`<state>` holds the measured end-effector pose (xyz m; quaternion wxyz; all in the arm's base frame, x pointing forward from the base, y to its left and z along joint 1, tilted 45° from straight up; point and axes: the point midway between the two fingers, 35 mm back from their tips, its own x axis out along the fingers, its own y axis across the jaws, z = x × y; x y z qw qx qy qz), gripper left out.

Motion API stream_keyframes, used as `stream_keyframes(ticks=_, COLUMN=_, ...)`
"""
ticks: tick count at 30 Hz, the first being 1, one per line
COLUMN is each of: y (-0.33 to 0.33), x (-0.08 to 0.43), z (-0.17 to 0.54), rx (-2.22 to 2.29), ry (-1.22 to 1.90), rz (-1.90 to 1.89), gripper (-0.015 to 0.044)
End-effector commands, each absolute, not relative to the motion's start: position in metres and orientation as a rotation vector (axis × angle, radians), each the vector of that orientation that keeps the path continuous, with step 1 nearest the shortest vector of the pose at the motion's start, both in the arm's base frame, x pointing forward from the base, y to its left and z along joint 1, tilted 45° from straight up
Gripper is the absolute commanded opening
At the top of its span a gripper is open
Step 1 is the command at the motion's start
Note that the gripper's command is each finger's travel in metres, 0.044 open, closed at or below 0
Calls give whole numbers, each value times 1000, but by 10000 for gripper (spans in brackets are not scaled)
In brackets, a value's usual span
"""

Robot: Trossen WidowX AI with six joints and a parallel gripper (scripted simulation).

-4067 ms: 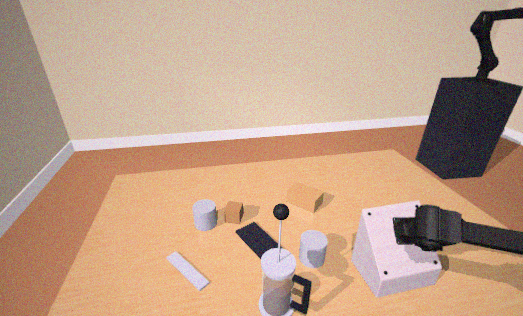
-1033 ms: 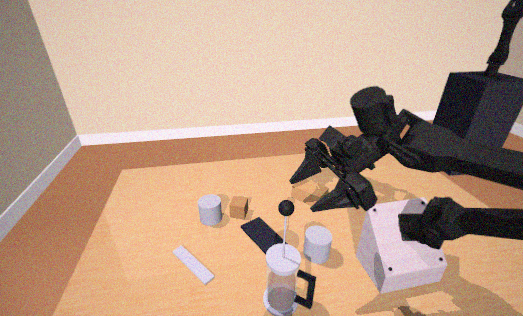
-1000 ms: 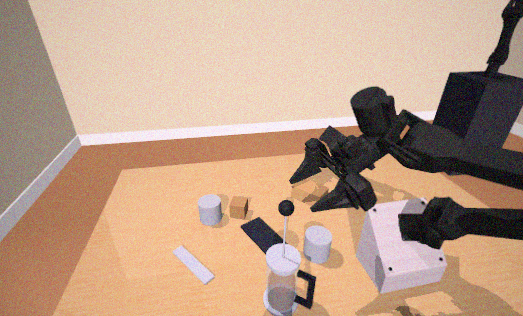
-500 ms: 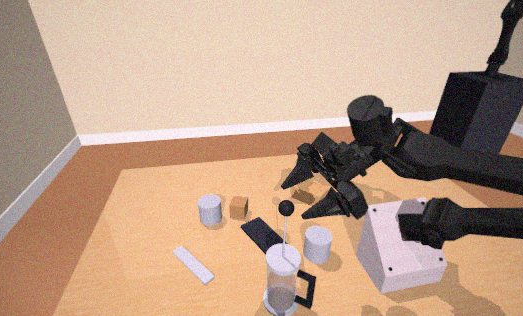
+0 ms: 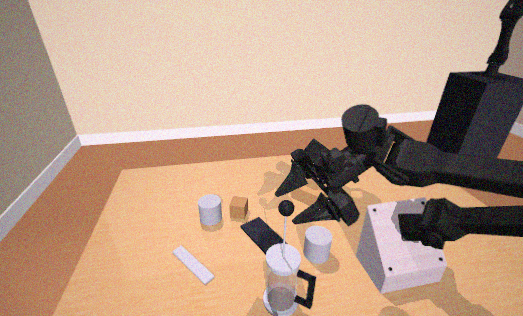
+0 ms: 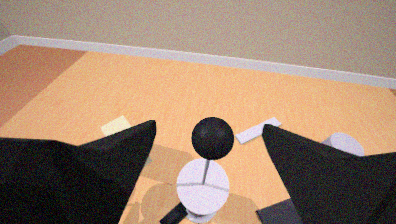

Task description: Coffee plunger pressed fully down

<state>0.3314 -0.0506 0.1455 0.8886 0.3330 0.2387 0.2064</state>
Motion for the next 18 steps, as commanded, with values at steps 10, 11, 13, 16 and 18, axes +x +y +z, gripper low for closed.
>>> stream_keyframes(ticks=10, y=-50, x=332, z=142, rx=700, ry=502, rz=424, gripper=131)
stream_keyframes(ticks=11, y=-50, x=332, z=142, rx=700, ry=502, rz=424, gripper=125)
stream_keyframes(ticks=13, y=-50, x=332, z=142, rx=700, ry=502, rz=424, gripper=125)
stream_keyframes(ticks=16, y=-50, x=332, z=142, rx=700, ry=502, rz=424, gripper=125)
stream_keyframes(ticks=18, y=-50, x=332, z=142, rx=700, ry=502, rz=424, gripper=125)
